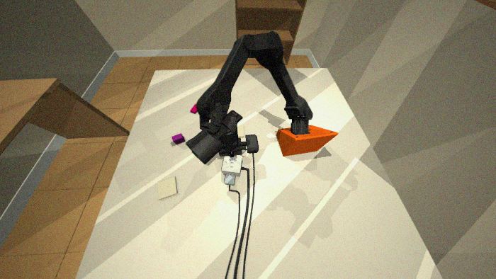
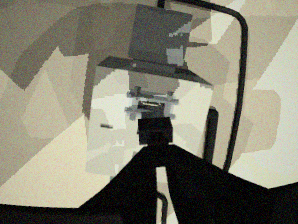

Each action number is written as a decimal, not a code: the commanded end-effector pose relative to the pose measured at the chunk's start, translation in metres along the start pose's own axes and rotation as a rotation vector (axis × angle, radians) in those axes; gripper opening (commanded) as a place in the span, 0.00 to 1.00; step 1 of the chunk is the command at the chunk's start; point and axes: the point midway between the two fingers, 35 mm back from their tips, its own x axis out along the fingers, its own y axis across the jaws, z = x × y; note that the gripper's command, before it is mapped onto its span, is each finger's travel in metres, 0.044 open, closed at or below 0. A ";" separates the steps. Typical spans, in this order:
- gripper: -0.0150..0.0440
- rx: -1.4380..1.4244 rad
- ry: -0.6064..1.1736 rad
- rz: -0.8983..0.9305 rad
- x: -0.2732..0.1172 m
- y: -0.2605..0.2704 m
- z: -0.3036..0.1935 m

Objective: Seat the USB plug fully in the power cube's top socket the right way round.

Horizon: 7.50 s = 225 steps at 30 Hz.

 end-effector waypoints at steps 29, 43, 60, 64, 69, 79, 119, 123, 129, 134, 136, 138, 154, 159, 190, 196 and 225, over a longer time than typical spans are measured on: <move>0.25 -0.844 0.001 0.001 0.000 0.000 0.000; 0.25 -1.211 0.001 0.001 0.000 0.000 0.000; 0.25 -1.656 0.001 0.002 0.000 0.000 0.000; 0.25 -1.761 0.000 0.002 0.000 0.000 0.000; 0.25 -1.892 0.000 0.002 0.000 0.000 0.000; 0.25 -2.153 0.000 0.002 0.000 0.000 0.000; 0.25 -2.873 -0.001 0.002 0.000 0.000 0.000; 0.25 -2.869 -0.001 -0.002 0.001 0.000 0.000; 0.25 -2.871 -0.001 -0.005 0.001 0.000 0.000; 0.25 -2.873 0.000 -0.008 0.002 0.000 0.001; 0.25 -2.874 0.000 -0.010 0.002 0.000 0.001; 0.25 -2.875 0.000 -0.011 0.002 0.000 0.001; 0.25 -2.881 0.001 -0.021 0.004 0.000 0.002; 0.25 -2.883 0.001 -0.024 0.005 0.000 0.002; 0.25 -2.896 0.003 -0.044 0.009 -0.001 0.003; 0.25 -2.898 0.003 -0.048 0.009 -0.001 0.004; 0.25 -2.910 0.005 -0.067 0.013 -0.001 0.005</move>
